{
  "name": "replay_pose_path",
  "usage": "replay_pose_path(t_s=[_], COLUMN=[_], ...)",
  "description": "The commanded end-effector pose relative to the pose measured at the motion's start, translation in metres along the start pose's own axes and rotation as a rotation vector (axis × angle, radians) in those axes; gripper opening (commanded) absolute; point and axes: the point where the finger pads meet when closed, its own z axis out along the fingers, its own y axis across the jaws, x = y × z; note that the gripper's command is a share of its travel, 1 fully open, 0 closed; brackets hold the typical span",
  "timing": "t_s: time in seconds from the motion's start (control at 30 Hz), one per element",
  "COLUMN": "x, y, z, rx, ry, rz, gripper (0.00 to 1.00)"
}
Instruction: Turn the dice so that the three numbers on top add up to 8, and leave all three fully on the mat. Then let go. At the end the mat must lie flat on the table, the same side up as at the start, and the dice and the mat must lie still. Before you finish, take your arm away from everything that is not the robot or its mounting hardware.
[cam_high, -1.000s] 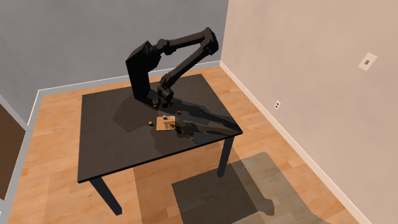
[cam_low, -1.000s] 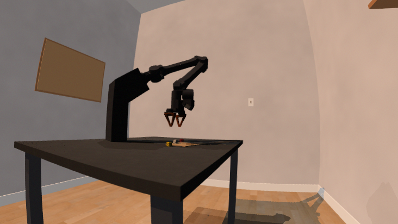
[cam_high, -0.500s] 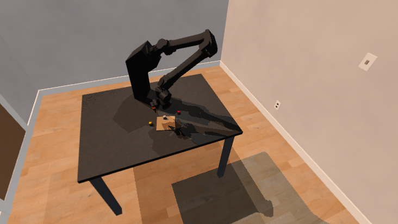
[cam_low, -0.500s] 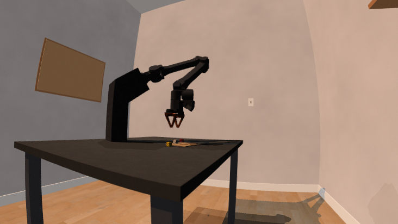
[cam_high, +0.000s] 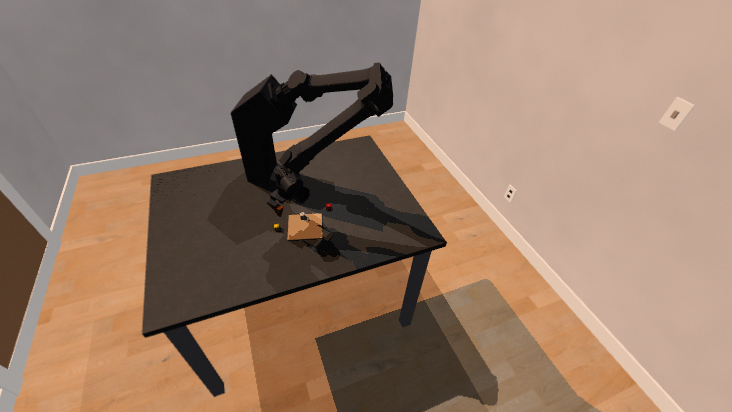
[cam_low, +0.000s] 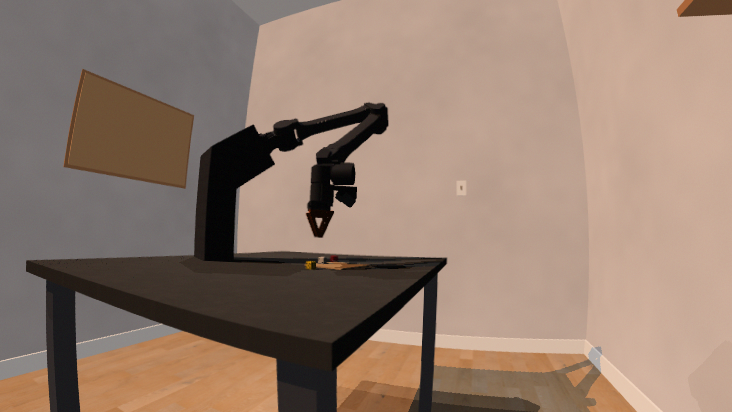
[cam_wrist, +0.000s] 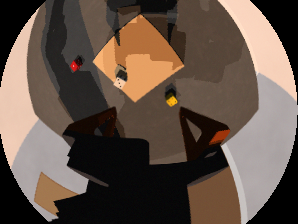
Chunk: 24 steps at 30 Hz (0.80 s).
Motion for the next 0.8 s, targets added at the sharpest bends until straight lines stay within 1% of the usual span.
replay_pose_path(t_s=[0.0,0.03,0.1,0.23,0.27,0.3,0.33,0.4,0.43,0.5,0.57,0.6,0.67,0.77], x=[0.005,0.006,0.01,0.015,0.016,0.018,0.018,0.022,0.022,0.026,0.026,0.026,0.029,0.024], y=[-0.013,-0.015,-0.024,-0.036,-0.037,-0.041,-0.041,-0.049,-0.049,-0.055,-0.055,-0.058,-0.06,-0.06], z=[-0.005,-0.005,-0.004,-0.003,-0.002,-0.002,-0.002,-0.001,-0.001,-0.001,-0.001,-0.001,0.0,0.001], rx=[0.014,0.014,0.014,0.014,0.014,0.015,0.015,0.015,0.015,0.015,0.015,0.02,0.016,0.018], ry=[-0.003,-0.003,-0.003,-0.004,-0.004,-0.004,-0.004,-0.005,-0.005,-0.006,-0.006,-0.009,-0.006,-0.011], rz=[-0.123,-0.155,-0.271,-0.416,-0.429,-0.485,-0.487,-0.583,-0.587,-0.661,-0.661,-0.694,-0.725,-0.757], gripper=[1.0,1.0,1.0,1.0,1.0,1.0,1.0,1.0,1.0,1.0,1.0,1.0,1.0,1.0])
